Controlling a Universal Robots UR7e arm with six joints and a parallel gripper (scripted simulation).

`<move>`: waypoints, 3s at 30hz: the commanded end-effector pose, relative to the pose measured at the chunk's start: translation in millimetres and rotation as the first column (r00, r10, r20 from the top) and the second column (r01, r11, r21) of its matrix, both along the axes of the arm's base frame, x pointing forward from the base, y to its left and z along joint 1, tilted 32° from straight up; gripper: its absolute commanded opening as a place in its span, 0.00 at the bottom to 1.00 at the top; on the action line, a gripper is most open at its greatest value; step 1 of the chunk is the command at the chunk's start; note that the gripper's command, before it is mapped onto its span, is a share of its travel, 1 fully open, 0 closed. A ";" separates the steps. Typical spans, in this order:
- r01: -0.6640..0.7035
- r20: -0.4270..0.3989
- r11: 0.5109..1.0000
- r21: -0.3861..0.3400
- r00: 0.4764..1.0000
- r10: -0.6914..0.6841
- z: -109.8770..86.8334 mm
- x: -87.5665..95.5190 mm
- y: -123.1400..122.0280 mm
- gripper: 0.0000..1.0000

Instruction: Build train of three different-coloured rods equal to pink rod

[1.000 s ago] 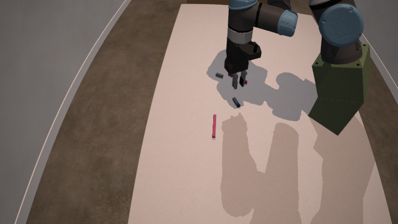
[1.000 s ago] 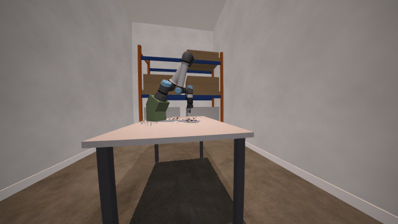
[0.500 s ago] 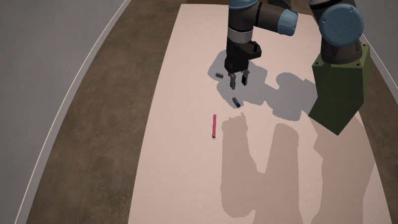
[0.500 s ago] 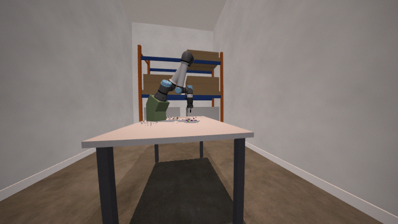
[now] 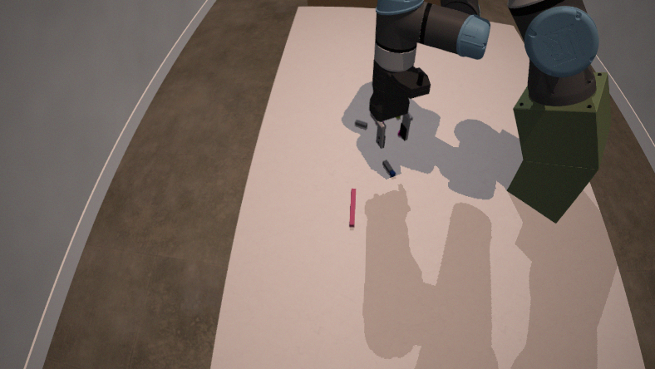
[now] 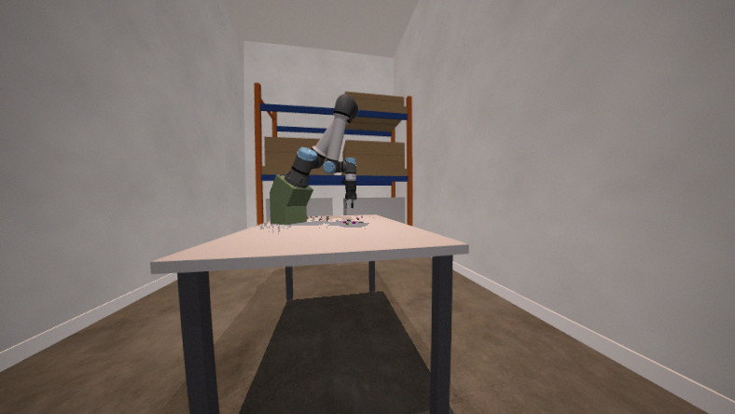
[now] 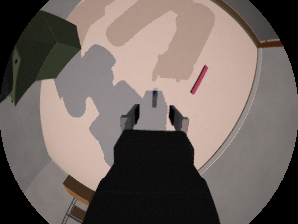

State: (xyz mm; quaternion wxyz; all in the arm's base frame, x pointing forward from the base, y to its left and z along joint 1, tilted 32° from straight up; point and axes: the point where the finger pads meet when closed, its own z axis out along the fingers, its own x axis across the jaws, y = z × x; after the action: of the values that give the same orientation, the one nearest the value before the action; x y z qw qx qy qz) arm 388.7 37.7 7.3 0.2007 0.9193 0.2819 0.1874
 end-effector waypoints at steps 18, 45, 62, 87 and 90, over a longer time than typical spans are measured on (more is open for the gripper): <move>0.118 0.009 0.990 0.075 0.993 -0.119 7.4 6.3 -68.8 1.00; 0.307 0.077 0.933 0.186 0.942 -0.326 29.0 -11.9 -193.0 1.00; 0.308 0.077 0.933 0.186 0.942 -0.326 29.0 -12.0 -193.2 0.54; 0.308 0.077 0.933 0.186 0.942 -0.326 28.9 -11.9 -193.2 0.54; 0.307 0.076 0.933 0.186 0.942 -0.326 28.4 -11.6 -193.4 0.54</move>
State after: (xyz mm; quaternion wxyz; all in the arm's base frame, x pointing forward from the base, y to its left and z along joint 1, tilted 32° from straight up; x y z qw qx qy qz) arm 376.7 -155.4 35.9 0.1627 0.9554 0.1015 0.2247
